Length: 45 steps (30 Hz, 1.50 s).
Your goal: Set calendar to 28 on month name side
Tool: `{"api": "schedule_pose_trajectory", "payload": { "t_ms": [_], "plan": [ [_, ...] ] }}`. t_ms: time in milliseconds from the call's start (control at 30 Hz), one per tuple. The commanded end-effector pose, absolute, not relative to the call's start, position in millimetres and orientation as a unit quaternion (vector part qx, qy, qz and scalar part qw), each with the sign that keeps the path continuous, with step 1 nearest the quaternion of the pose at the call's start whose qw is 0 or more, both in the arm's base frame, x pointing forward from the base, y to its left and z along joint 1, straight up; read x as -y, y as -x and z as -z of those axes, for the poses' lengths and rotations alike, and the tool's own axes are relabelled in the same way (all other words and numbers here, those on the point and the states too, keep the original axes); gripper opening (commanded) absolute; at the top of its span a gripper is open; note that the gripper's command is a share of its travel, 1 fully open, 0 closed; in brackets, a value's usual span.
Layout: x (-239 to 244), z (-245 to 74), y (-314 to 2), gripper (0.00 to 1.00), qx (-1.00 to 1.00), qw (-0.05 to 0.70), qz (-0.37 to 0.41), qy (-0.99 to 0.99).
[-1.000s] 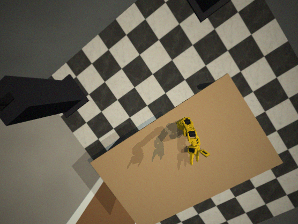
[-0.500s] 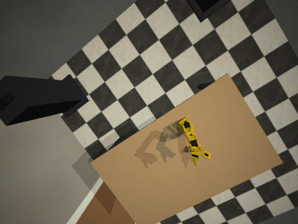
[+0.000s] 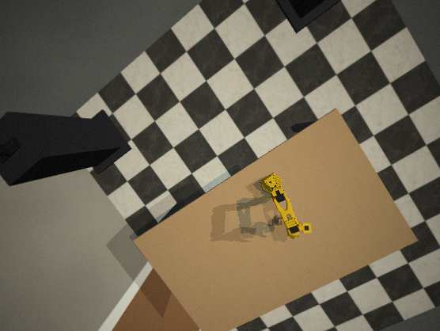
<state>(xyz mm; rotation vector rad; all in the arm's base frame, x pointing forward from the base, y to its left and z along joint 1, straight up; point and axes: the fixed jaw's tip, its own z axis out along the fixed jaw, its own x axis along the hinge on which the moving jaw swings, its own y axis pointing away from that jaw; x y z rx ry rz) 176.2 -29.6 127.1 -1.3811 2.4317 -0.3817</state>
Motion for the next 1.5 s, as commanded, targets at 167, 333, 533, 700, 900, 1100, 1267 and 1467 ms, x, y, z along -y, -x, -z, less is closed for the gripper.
{"api": "schedule_pose_trajectory", "payload": {
  "t_ms": [167, 333, 533, 700, 900, 1100, 1267, 1467],
  "plan": [
    [29, -104, -181, 0.35, -0.858, 0.096, 0.08, 0.498],
    [28, -82, -178, 0.35, -0.864, 0.04, 0.034, 0.501],
    [28, -68, -174, 0.35, -0.865, 0.004, 0.003, 0.502],
    [28, -67, -173, 0.35, -0.865, 0.0, 0.0, 0.502],
    [27, -72, -178, 0.35, -0.861, 0.011, 0.009, 0.508],
    [27, -72, -178, 0.35, -0.861, 0.011, 0.009, 0.508],
    [27, -72, -178, 0.35, -0.861, 0.011, 0.009, 0.508],
    [27, -72, -178, 0.35, -0.861, 0.011, 0.009, 0.508]
  ]
}}
